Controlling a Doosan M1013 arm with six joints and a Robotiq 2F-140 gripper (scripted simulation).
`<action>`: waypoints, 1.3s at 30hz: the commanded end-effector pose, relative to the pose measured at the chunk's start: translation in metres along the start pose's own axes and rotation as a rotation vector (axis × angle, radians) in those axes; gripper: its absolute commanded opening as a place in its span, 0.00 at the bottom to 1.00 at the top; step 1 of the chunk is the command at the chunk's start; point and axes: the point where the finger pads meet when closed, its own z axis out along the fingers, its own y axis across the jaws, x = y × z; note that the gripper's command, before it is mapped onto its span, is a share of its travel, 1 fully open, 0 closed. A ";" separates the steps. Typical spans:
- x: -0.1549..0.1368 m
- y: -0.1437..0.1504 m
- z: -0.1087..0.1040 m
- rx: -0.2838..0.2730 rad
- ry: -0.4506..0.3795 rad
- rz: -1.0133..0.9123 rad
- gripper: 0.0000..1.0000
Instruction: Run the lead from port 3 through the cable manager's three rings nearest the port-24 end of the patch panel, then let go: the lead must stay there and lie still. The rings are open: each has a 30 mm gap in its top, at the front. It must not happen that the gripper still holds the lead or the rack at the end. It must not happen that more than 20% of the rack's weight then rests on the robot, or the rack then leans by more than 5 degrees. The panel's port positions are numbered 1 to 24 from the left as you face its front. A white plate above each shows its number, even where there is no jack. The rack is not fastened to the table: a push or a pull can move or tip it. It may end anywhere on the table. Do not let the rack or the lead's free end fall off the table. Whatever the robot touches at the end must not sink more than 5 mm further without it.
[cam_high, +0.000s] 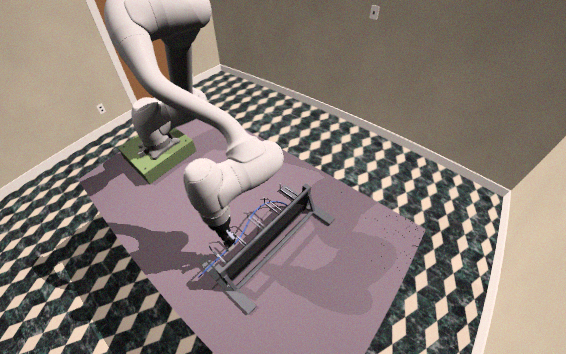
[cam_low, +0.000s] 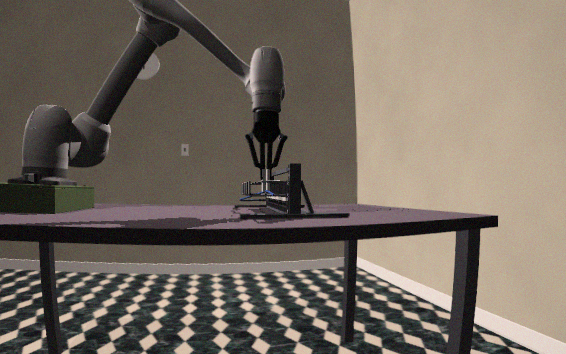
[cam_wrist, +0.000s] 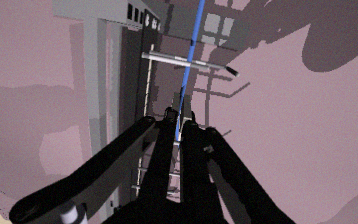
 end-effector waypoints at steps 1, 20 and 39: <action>0.000 -0.002 0.000 0.000 0.000 0.000 0.00; 0.000 -0.004 0.000 0.000 0.000 0.000 0.00; 0.000 -0.004 0.000 0.000 0.000 0.000 0.20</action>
